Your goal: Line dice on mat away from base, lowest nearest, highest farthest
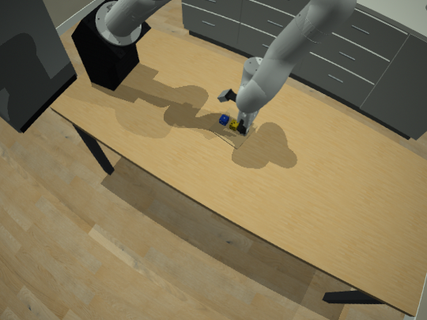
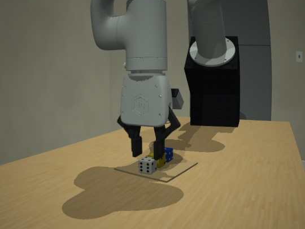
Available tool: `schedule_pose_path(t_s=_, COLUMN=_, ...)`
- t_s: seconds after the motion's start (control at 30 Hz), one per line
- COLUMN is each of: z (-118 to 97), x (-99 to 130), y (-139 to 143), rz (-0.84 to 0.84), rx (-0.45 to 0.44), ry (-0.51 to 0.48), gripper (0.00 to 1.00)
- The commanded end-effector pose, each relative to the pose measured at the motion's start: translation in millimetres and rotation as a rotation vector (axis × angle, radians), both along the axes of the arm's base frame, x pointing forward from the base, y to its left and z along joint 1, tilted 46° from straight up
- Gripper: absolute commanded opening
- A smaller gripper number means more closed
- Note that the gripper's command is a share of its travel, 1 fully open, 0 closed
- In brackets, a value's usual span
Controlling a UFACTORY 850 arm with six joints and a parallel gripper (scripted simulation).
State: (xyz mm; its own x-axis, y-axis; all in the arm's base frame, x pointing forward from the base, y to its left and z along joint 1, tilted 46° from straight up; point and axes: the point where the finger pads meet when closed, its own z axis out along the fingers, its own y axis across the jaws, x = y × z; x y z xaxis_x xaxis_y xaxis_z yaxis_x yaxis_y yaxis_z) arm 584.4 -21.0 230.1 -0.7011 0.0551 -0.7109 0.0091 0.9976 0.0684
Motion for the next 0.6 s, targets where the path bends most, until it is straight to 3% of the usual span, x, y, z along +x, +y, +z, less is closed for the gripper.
schedule_pose_path(t_s=0.0, z=19.2, x=-18.8, y=-1.1, rz=0.000, rx=0.000, ry=-0.001, gripper=0.47)
schedule_pose_path(t_s=0.13, z=32.3, x=-32.2, y=-1.9, rz=0.000, rx=0.000, ry=-0.001, gripper=0.47)
schedule_pose_path(t_s=0.5, z=42.2, x=-42.2, y=-2.5, rz=0.000, rx=0.000, ry=-0.001, gripper=0.47)
schedule_pose_path(t_s=0.53, z=42.2, x=-42.2, y=-2.5, rz=0.000, rx=0.000, ry=-0.001, gripper=1.00)
schedule_pose_path(t_s=0.57, z=42.2, x=-42.2, y=-2.5, rz=0.000, rx=0.000, ry=-0.001, gripper=1.00)
